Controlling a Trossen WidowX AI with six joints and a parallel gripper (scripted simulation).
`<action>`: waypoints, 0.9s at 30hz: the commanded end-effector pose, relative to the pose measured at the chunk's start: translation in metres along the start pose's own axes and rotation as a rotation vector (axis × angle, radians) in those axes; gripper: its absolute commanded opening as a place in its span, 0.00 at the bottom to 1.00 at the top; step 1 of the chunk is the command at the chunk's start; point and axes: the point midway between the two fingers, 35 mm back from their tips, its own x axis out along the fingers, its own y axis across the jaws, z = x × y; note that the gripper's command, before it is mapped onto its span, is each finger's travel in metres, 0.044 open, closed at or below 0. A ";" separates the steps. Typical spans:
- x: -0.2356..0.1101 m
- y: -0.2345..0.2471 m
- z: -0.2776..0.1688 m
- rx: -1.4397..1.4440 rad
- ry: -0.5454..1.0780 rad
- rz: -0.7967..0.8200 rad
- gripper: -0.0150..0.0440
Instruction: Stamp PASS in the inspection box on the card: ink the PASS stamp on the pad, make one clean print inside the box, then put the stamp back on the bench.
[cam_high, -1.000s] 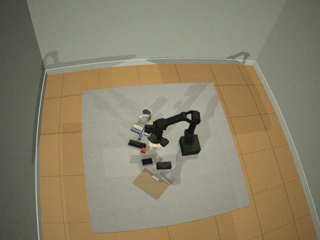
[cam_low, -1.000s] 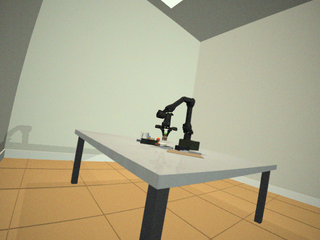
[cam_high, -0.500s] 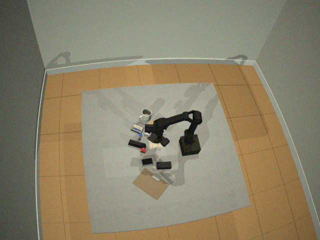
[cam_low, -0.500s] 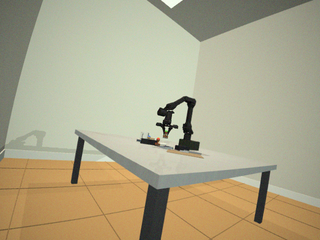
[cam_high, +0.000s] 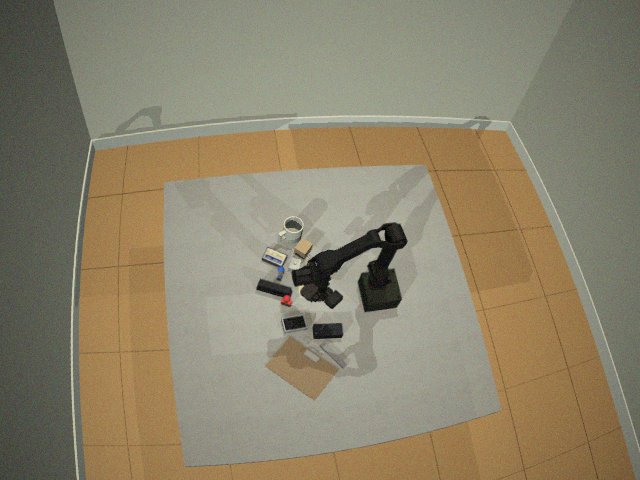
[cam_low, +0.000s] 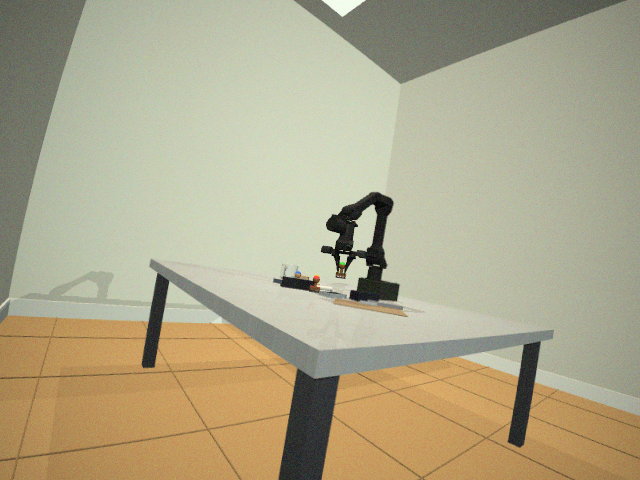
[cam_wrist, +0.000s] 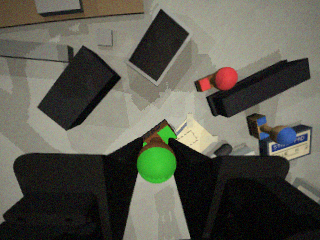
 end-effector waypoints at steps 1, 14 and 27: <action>0.001 0.013 0.007 0.005 0.000 -0.002 0.25; 0.005 0.042 0.020 0.007 -0.003 0.001 0.25; 0.027 0.041 0.021 0.007 -0.003 0.001 0.25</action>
